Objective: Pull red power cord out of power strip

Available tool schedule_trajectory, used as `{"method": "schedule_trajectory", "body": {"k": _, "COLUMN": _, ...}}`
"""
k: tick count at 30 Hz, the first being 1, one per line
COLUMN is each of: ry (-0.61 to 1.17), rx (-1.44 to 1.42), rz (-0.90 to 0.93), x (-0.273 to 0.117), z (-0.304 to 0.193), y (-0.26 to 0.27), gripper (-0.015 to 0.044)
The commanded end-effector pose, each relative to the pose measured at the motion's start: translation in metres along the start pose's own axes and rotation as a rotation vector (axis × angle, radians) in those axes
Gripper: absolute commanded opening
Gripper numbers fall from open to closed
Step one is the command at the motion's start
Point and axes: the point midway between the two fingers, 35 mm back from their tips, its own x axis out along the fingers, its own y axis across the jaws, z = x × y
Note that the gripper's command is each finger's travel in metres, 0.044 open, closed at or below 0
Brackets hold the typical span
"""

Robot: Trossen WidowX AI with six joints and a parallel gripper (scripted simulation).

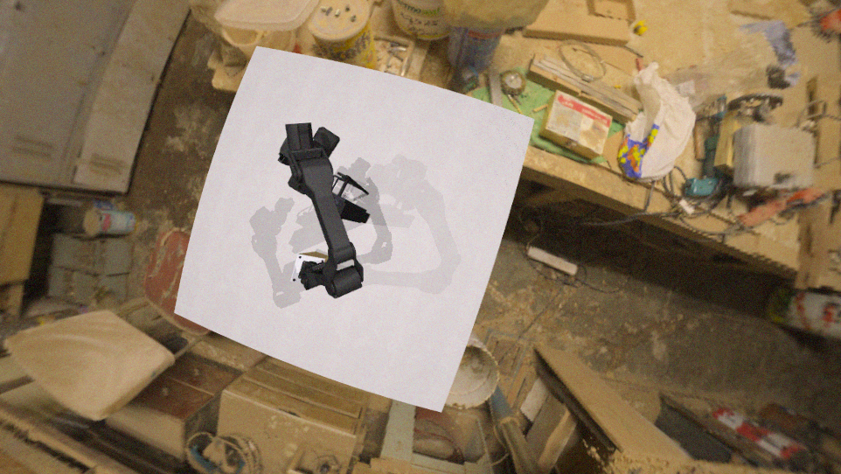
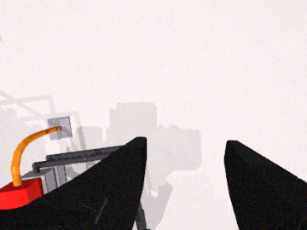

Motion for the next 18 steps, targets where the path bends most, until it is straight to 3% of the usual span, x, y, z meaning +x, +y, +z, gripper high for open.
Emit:
{"method": "schedule_trajectory", "body": {"k": 1, "ry": 0.176, "rx": -0.055, "rz": 0.159, "x": 0.025, "z": -0.002, "y": 0.057, "gripper": 0.016}}
{"method": "schedule_trajectory", "body": {"k": 6, "ry": 0.391, "rx": -0.123, "rz": 0.276, "x": 0.035, "z": -0.014, "y": 0.107, "gripper": 0.016}}
{"method": "schedule_trajectory", "body": {"k": 18, "ry": 0.4, "rx": -0.125, "rz": 0.279, "x": 0.034, "z": -0.016, "y": 0.108, "gripper": 0.016}}
